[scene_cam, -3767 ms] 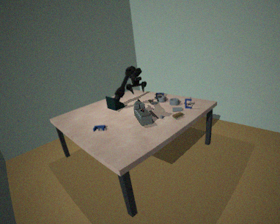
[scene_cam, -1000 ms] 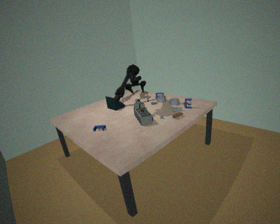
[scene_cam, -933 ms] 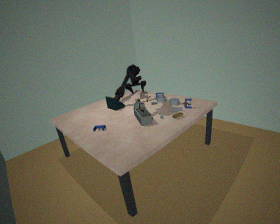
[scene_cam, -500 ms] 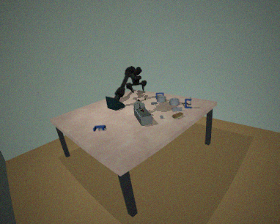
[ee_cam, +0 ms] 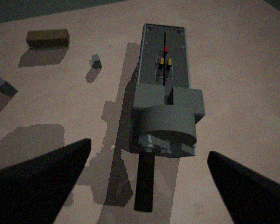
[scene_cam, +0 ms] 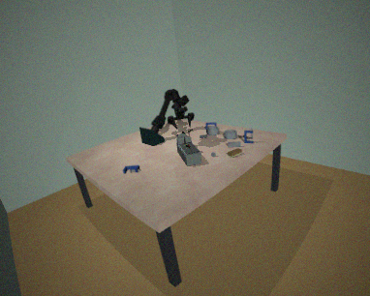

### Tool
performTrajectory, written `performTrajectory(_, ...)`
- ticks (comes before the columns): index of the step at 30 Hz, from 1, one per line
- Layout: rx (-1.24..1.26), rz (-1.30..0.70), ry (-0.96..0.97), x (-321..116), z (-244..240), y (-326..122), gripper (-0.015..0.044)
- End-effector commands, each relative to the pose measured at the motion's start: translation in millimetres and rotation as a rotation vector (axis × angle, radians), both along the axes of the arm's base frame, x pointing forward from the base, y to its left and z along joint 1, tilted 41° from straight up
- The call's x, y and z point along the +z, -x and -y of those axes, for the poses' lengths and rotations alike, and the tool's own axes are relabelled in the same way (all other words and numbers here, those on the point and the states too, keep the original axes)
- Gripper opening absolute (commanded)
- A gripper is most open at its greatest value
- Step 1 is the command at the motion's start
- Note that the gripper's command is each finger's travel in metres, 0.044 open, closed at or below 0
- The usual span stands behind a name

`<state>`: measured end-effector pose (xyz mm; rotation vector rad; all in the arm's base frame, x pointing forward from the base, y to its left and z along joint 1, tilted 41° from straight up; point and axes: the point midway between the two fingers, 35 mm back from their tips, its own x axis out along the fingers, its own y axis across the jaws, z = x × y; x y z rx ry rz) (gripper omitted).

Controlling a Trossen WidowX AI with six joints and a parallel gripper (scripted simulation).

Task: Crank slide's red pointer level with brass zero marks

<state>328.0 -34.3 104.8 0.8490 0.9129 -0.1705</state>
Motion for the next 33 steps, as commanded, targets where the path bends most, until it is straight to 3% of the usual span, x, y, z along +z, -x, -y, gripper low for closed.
performTrajectory(1, -0.006, -0.002, 0.000, -5.9, -3.6, 1.6, 0.0440)
performTrajectory(33, -0.005, -0.003, -0.002, -43.9, -36.4, 0.7, 0.0440)
